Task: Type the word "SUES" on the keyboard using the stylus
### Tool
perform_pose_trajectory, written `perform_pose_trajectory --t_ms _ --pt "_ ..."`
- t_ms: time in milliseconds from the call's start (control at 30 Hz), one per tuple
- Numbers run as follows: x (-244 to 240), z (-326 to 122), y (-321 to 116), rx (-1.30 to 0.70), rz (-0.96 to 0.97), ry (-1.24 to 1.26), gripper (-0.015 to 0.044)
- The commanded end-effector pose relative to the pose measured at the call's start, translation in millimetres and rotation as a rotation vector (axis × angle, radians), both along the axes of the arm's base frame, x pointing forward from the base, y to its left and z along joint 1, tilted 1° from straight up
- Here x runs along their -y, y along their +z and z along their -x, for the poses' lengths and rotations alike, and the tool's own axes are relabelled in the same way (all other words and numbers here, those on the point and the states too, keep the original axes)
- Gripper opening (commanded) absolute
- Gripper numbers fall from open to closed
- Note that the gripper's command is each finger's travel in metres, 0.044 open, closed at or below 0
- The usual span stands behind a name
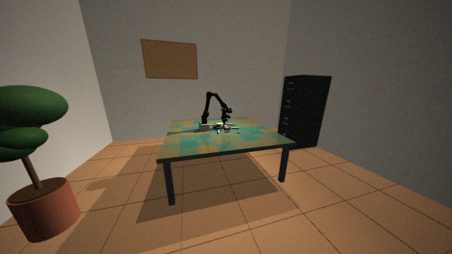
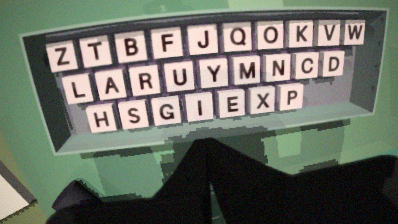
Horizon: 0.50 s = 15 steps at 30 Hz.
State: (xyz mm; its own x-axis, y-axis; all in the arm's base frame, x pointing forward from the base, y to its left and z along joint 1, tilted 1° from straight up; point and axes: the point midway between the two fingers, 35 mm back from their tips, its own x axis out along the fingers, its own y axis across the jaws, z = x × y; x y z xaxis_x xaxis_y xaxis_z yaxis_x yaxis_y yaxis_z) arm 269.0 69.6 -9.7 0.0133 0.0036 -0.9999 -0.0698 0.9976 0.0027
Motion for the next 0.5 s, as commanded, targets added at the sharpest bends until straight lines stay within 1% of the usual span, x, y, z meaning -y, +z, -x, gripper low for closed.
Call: perform_pose_trajectory --t_ms 0,400,467 --pt "-22.1 1.1 0.2 -0.001 -0.003 -0.012 0.0000" --pt "-22.1 1.1 0.2 -0.001 -0.003 -0.012 0.0000" --pt "-22.4 0.2 9.8 0.000 -0.003 -0.012 0.0000"
